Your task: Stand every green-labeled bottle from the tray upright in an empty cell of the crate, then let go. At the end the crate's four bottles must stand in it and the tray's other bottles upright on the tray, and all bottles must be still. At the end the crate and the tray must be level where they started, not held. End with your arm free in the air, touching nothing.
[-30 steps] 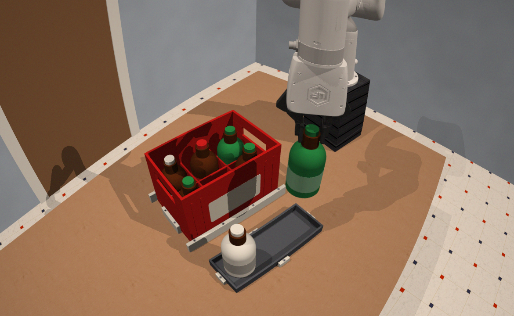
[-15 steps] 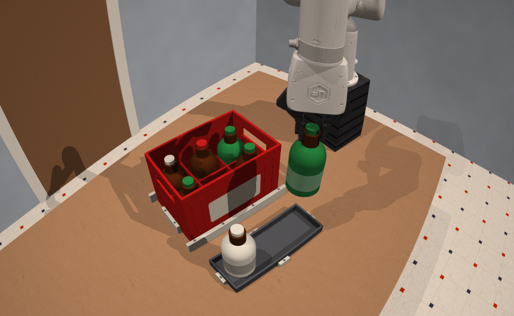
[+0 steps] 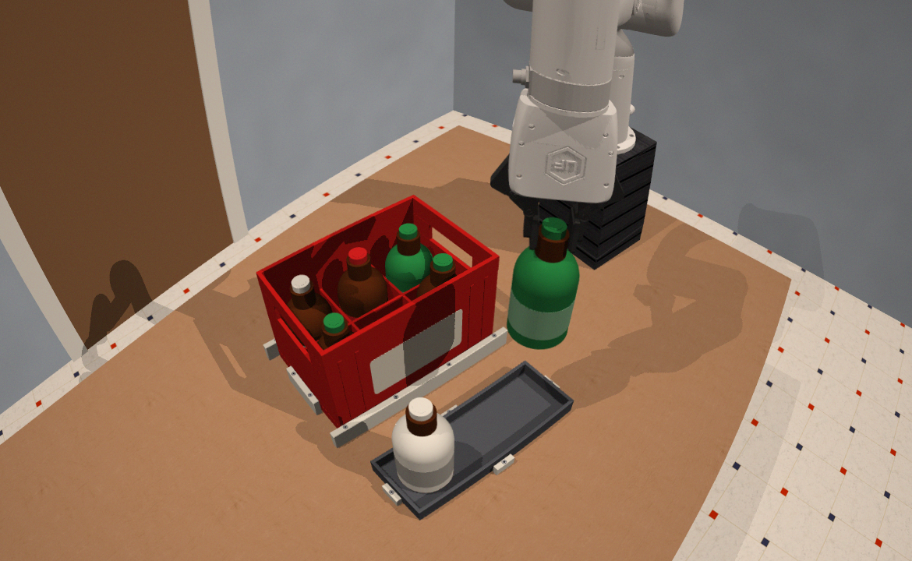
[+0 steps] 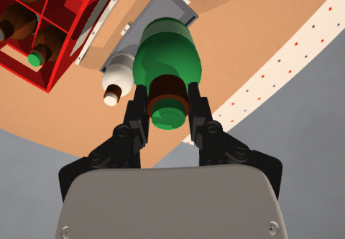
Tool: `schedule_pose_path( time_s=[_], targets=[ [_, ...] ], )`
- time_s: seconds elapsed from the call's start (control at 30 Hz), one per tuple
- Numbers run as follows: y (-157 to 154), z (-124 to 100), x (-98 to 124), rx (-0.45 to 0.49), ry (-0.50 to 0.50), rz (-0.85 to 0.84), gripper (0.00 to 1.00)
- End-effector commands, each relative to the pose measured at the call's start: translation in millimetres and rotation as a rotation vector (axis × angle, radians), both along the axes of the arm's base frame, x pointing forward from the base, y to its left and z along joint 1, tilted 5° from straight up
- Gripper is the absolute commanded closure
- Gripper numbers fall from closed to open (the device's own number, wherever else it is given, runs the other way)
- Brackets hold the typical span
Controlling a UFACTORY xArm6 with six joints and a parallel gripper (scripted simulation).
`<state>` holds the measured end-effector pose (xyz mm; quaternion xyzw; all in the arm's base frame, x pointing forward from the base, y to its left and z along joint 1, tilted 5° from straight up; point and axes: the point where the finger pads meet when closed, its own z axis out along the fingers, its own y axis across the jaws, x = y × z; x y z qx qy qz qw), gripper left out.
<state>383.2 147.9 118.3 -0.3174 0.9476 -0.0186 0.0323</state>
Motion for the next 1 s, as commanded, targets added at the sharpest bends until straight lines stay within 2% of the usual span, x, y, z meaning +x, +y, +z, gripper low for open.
schedule_pose_path(
  time_s=[0.0, 0.47, 0.97],
  targets=[
    [1, 3, 1, 0.002, -0.004, 0.0, 1.0],
    [1, 18, 0, 0.002, -0.004, 0.0, 1.0],
    [1, 23, 0, 0.002, -0.004, 0.0, 1.0]
  ],
)
